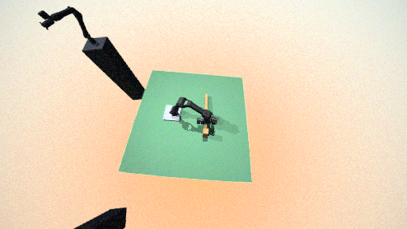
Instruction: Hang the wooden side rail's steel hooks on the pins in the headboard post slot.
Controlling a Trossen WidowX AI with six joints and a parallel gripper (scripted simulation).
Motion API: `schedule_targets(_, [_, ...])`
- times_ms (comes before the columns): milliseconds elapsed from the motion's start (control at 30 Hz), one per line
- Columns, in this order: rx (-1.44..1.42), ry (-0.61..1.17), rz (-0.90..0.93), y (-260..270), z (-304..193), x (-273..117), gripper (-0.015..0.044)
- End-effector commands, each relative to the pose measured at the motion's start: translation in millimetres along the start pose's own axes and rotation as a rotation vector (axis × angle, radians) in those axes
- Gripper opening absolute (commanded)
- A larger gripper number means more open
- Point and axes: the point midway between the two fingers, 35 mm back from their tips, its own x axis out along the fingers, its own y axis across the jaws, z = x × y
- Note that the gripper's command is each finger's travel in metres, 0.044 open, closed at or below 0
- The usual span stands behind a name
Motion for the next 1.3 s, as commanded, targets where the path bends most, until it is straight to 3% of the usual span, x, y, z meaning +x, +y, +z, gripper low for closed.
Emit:
schedule_targets(0, [-0.004, 0.006, -0.008, -2.8, -2.0, -3.1, 0.0000])
schedule_targets(1267, [-0.004, 0.006, -0.008, -0.7, -6.3, -0.9, 0.0000])
